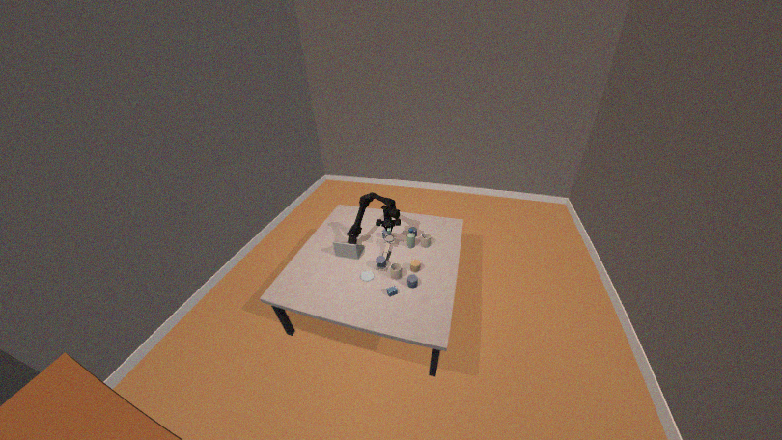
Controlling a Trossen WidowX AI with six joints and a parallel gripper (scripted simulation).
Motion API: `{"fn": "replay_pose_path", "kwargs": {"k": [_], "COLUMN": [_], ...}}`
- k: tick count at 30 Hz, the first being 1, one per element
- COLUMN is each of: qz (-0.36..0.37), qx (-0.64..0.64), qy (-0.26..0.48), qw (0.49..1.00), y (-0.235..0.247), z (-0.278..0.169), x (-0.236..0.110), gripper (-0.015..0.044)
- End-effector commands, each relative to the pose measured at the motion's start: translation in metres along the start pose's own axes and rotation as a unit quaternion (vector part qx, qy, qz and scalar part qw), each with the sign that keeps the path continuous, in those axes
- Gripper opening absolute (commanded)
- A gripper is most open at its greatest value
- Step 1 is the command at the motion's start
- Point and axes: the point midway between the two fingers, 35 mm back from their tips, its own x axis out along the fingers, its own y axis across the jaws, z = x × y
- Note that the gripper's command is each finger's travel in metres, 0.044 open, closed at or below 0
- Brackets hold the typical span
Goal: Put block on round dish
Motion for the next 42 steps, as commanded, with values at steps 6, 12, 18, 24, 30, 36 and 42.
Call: {"fn": "replay_pose_path", "kwargs": {"k": [6, 12, 18, 24, 30, 36, 42], "qz": [-0.004, -0.006, -0.009, -0.012, -0.014, -0.024, -0.024], "qx": [0.002, 0.002, 0.002, 0.001, 0.000, -0.004, -0.006], "qy": [-0.010, -0.015, -0.018, -0.019, -0.017, -0.015, -0.009], "qw": [1.000, 1.000, 1.000, 1.000, 1.000, 1.000, 1.000], "y": [-0.003, -0.010, -0.023, -0.042, -0.064, -0.091, -0.118], "z": [0.067, 0.111, 0.154, 0.195, 0.232, 0.263, 0.292], "x": [0.008, 0.014, 0.022, 0.032, 0.044, 0.059, 0.075], "gripper": [0.0000, 0.0000, 0.0000, 0.0000, 0.0000, 0.0000, 0.0000]}}
